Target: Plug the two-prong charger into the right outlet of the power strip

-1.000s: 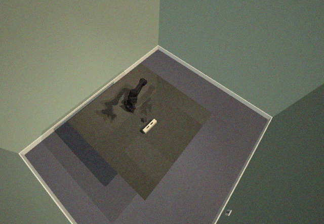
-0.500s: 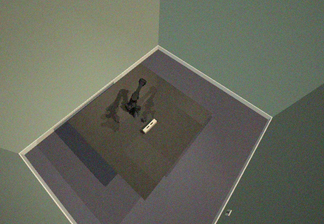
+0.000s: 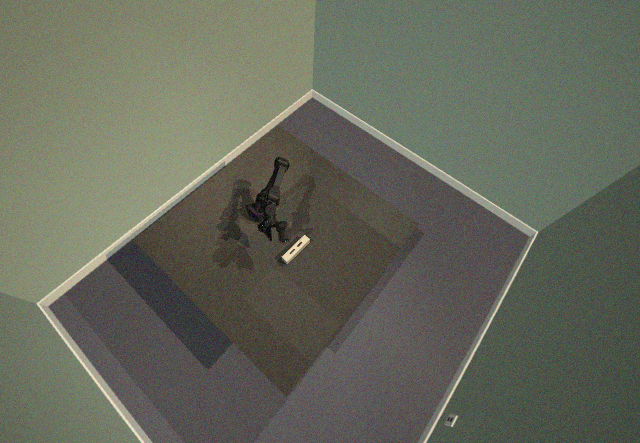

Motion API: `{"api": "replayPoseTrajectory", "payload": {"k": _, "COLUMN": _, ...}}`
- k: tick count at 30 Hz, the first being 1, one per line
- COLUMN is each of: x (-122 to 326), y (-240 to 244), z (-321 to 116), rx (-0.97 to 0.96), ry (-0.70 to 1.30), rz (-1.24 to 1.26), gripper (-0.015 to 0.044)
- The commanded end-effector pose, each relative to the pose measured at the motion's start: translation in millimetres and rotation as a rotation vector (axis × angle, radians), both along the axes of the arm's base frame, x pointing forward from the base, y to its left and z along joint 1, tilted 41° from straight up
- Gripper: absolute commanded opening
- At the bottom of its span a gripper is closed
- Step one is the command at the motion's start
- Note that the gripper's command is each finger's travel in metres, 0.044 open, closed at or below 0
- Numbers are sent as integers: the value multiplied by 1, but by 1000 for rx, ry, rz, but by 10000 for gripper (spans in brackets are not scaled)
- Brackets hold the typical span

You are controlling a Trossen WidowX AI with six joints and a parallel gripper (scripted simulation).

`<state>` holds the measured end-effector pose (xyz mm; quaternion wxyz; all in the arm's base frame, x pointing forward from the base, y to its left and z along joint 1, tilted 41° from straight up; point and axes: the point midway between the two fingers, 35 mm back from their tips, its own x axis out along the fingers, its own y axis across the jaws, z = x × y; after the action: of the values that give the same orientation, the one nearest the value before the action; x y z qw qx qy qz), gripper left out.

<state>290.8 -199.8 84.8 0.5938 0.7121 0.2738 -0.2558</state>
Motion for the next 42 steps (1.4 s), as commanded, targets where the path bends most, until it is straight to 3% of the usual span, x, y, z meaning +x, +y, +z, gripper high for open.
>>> {"api": "replayPoseTrajectory", "payload": {"k": 1, "x": 2, "y": 15, "z": -12, "rx": -3, "ry": 55, "rz": 101, "gripper": 440}}
{"api": "replayPoseTrajectory", "payload": {"k": 20, "x": -3, "y": 98, "z": -47, "rx": 30, "ry": 236, "rz": 662, "gripper": 440}}
{"api": "replayPoseTrajectory", "payload": {"k": 42, "x": -34, "y": 173, "z": -51, "rx": 149, "ry": 297, "rz": 1243, "gripper": 440}}
